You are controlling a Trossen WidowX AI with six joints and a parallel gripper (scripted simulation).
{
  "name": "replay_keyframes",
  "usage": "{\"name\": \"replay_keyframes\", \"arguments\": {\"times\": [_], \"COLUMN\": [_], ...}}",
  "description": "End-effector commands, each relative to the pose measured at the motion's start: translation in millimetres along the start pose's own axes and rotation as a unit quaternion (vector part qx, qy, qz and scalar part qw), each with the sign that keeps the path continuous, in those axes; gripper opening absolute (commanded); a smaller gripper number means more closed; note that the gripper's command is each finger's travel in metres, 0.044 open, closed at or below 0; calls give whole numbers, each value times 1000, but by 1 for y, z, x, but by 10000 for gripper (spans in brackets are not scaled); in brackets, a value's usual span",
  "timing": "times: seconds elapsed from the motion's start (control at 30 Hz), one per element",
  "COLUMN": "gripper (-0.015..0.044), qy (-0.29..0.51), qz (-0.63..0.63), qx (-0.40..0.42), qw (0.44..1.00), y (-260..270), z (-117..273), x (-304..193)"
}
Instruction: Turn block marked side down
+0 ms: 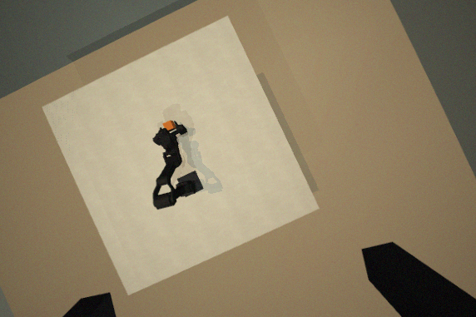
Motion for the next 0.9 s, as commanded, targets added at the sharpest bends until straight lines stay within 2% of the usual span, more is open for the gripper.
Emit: {"name": "replay_keyframes", "arguments": {"times": [0.0, 0.13, 0.33, 0.73, 0.87], "gripper": [440, 440, 440, 440, 440], "qy": [34, 114, 221, 226, 274], "qz": [-2, -3, 0, 0, -2], "qx": [4, 15, 31, 32, 39], "qw": [999, 993, 975, 974, 961], "y": [-4, -9, -12, -12, -16], "z": [-2, 5, 40, 41, 29], "x": [17, 48, 90, 92, 112]}}
Point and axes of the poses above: the point midway between the two fingers, 35 mm back from their tips, its own z axis back along the fingers, its own y axis across the jaws, x = y × z, the point moved 10 cm from there along z, back along the fingers, and after that the axes turned 8 degrees about z, right-handed, at the moved point
